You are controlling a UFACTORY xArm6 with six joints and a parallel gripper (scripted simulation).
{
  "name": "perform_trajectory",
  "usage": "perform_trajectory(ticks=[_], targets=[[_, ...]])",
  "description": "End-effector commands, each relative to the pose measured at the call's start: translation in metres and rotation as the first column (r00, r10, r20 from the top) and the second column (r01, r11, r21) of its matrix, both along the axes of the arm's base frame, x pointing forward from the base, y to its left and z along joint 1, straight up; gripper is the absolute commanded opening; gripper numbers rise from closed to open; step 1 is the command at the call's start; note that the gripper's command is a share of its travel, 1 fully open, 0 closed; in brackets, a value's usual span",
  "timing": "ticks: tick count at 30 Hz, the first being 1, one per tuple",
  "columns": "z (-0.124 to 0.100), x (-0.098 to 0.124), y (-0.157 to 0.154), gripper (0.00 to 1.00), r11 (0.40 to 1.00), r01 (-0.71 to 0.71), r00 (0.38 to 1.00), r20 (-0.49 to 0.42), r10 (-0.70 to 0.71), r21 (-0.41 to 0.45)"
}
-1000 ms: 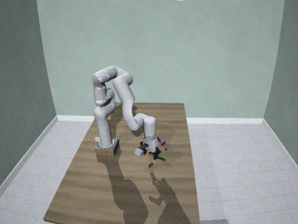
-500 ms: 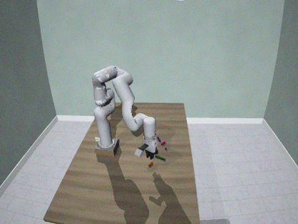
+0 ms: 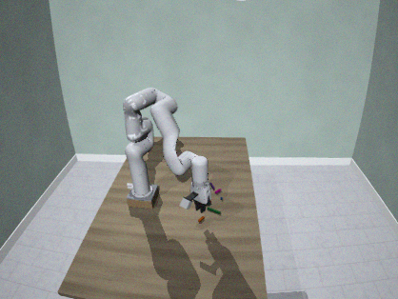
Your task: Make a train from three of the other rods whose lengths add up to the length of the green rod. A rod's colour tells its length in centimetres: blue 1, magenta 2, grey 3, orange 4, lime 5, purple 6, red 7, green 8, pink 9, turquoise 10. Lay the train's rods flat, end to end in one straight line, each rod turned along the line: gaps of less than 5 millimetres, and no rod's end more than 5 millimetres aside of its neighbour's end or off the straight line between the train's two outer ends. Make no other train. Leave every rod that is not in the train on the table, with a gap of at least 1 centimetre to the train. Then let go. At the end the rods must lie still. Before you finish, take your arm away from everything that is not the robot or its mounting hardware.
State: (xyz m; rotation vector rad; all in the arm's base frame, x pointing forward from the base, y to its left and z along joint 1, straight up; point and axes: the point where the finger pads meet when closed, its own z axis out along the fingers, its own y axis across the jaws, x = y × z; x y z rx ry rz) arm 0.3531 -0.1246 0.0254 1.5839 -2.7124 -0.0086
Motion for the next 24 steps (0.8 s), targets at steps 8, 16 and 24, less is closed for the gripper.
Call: perform_trajectory(ticks=[8, 16, 24], targets=[[0.0011, 0.0014, -0.0005, 0.24, 1.000, 0.000, 1.000, 0.003, 0.000, -0.001], [0.0004, 0.0014, -0.0005, 0.24, 1.000, 0.000, 1.000, 0.003, 0.000, -0.001], [-0.0028, 0.0014, -0.0004, 0.24, 1.000, 0.000, 1.000, 0.003, 0.000, -0.002]])
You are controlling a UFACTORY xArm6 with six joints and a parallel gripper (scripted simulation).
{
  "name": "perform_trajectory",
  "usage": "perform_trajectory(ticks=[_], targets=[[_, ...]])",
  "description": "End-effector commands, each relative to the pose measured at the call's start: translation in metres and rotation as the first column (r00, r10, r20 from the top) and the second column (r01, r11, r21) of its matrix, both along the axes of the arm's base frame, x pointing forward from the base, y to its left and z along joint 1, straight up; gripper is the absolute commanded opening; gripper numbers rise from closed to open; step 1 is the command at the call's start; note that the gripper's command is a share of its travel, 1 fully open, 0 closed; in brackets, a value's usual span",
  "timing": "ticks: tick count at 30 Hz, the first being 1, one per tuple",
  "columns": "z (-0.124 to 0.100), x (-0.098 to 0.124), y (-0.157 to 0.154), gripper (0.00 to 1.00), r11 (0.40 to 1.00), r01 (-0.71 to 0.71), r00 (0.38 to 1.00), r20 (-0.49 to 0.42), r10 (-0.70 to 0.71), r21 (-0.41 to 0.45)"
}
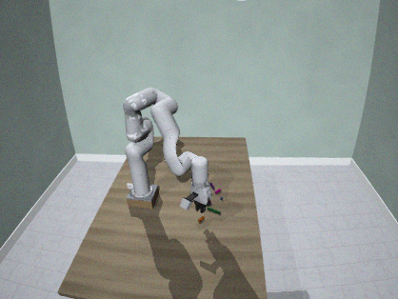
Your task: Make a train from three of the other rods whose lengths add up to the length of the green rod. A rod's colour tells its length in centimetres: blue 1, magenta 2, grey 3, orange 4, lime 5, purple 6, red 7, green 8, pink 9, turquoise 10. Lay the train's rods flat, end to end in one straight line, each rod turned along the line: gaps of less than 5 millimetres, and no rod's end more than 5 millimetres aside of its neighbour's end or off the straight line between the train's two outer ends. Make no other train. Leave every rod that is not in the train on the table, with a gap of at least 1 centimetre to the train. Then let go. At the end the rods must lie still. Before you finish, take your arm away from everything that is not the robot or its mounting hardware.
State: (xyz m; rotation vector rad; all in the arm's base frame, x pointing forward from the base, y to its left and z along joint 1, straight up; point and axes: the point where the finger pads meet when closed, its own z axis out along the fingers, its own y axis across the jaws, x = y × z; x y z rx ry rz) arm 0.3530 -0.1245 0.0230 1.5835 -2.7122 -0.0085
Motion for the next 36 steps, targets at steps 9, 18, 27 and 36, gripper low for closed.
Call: perform_trajectory(ticks=[9, 18, 27, 36], targets=[[-0.011, 0.002, 0.000, 0.24, 1.000, 0.000, 1.000, 0.004, 0.000, -0.002], [-0.022, 0.002, 0.000, 0.24, 1.000, 0.000, 1.000, 0.004, 0.000, -0.002], [-0.036, 0.002, 0.000, 0.24, 1.000, 0.000, 1.000, 0.004, 0.000, -0.002], [-0.044, 0.002, 0.000, 0.24, 1.000, 0.000, 1.000, 0.004, 0.000, -0.002]])
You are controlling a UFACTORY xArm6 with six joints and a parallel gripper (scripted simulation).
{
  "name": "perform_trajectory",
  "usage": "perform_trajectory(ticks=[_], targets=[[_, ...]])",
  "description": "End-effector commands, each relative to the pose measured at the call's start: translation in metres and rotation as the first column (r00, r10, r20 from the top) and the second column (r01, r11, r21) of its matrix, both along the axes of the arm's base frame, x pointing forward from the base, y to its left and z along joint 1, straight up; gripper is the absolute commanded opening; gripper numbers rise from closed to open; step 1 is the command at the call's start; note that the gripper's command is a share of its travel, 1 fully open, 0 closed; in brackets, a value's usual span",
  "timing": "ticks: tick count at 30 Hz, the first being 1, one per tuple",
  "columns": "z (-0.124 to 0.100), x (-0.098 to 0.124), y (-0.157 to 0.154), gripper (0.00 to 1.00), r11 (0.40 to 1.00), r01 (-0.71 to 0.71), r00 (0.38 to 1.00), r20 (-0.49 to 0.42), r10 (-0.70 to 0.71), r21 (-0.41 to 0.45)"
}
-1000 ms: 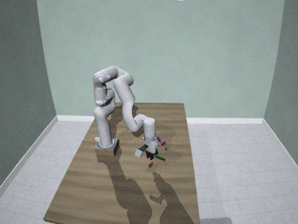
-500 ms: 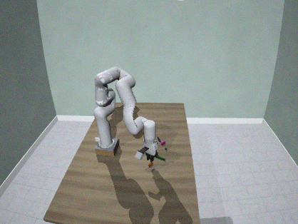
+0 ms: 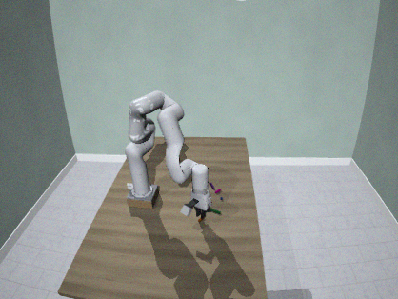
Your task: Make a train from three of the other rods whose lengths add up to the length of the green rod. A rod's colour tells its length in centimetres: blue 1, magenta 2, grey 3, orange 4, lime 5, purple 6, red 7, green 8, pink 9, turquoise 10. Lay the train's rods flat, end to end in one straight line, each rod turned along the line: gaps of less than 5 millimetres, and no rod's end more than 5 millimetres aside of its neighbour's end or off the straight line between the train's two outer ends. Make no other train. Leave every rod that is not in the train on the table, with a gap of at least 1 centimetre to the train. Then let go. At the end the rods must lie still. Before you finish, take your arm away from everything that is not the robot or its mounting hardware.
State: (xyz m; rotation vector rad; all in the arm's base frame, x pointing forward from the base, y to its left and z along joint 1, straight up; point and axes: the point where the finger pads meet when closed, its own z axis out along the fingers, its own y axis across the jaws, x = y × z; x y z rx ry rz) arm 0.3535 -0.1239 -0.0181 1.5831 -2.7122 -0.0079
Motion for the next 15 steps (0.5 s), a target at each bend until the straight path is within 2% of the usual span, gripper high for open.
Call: perform_trajectory(ticks=[1, 15], targets=[[-0.0036, 0.0016, -0.0005, 0.24, 1.000, 0.000, 1.000, 0.004, 0.000, -0.001], [-0.0080, 0.0017, -0.0004, 0.24, 1.000, 0.000, 1.000, 0.004, 0.000, -0.001]])
